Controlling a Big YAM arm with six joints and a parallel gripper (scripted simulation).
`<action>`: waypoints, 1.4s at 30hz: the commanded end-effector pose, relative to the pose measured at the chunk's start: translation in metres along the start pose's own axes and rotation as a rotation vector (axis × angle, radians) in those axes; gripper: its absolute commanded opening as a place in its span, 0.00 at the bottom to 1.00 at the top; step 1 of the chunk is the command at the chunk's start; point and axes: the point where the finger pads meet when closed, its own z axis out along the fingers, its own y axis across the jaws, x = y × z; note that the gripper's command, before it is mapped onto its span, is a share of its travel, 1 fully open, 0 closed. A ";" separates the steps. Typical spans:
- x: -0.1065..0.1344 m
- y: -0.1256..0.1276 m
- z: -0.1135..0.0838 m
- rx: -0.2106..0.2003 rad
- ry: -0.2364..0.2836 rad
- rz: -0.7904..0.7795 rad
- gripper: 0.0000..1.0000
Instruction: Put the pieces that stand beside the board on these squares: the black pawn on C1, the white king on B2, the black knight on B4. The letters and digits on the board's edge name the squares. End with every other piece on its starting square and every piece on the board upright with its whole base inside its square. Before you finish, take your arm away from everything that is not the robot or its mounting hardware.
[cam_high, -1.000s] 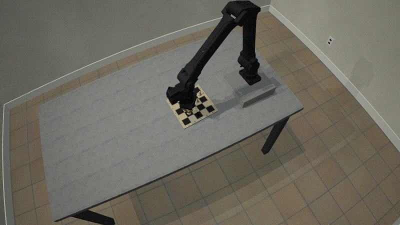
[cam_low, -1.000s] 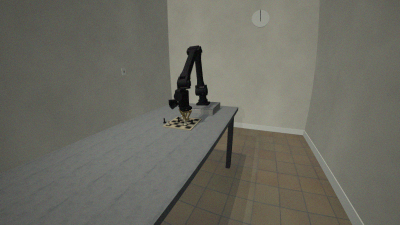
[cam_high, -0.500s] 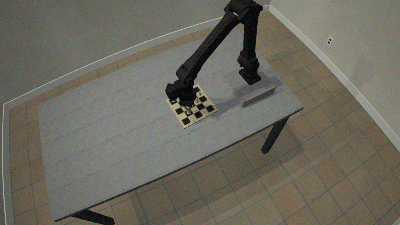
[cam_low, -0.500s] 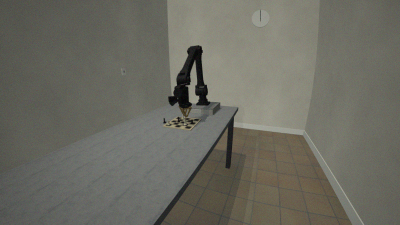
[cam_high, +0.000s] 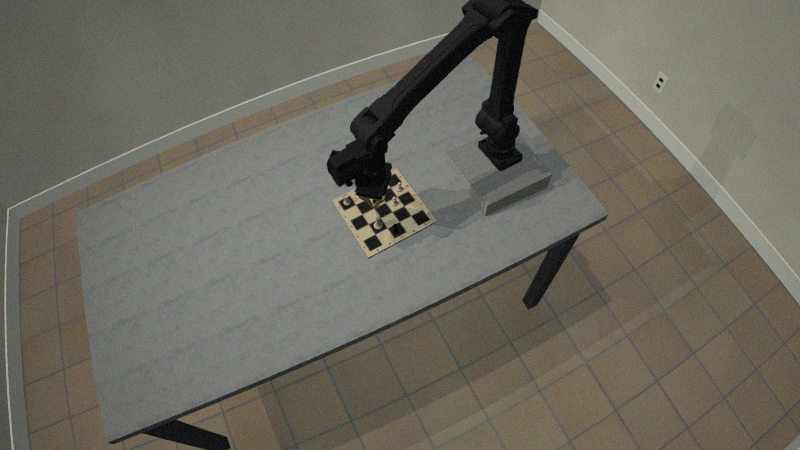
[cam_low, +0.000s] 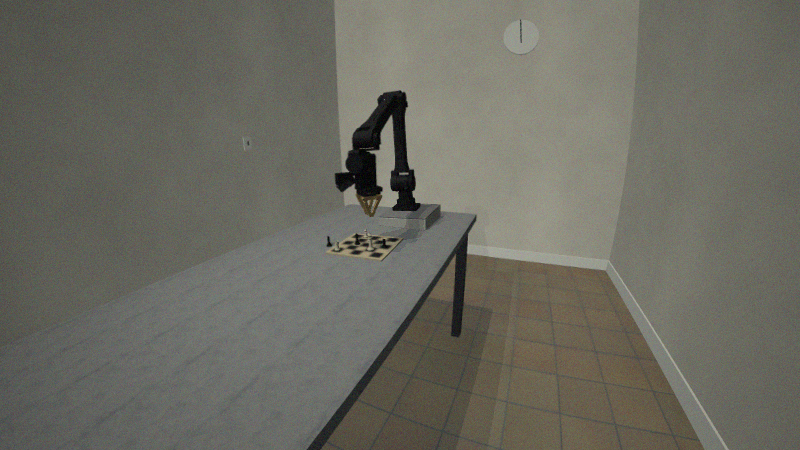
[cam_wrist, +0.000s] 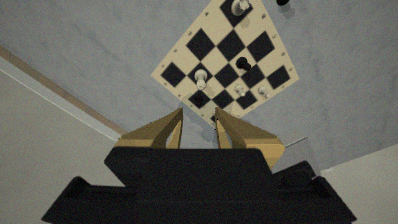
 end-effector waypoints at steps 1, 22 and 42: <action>-0.002 0.007 -0.005 0.001 0.003 0.007 0.39; -0.003 0.009 -0.006 -0.008 -0.005 0.008 1.00; -0.071 -0.022 -0.007 -0.024 -0.047 -0.466 1.00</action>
